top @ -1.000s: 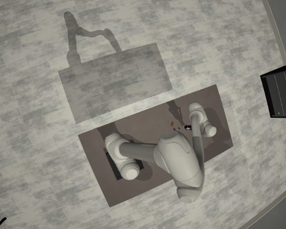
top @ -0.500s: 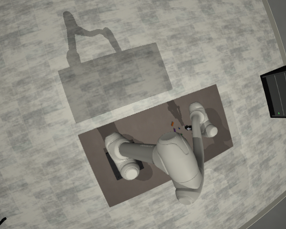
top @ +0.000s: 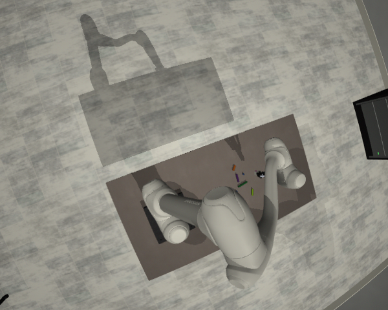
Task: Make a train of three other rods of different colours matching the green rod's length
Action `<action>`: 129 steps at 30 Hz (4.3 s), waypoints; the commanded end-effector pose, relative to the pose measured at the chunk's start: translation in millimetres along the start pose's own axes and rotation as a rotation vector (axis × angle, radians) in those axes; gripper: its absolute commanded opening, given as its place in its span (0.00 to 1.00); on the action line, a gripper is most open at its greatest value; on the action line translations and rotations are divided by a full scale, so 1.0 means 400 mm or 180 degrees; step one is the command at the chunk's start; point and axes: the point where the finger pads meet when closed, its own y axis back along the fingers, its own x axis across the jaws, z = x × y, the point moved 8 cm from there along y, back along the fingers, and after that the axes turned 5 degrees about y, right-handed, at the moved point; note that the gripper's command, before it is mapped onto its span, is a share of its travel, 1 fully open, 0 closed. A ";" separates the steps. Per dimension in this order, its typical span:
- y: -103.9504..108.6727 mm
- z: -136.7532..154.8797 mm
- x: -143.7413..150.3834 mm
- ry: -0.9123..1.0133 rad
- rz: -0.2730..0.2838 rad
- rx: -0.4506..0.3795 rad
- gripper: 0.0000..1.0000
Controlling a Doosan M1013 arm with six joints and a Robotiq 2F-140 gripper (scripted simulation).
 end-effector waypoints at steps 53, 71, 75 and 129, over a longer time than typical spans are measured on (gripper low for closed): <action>0.025 -0.003 -0.005 -0.0182 0.0000 0.0011 0.03; 0.027 0.040 -0.029 -0.1976 -0.0004 0.0011 0.03; 0.027 0.050 -0.036 -0.2442 -0.0005 0.0011 0.03; 0.031 0.182 -0.127 -0.8410 -0.0016 0.0003 0.03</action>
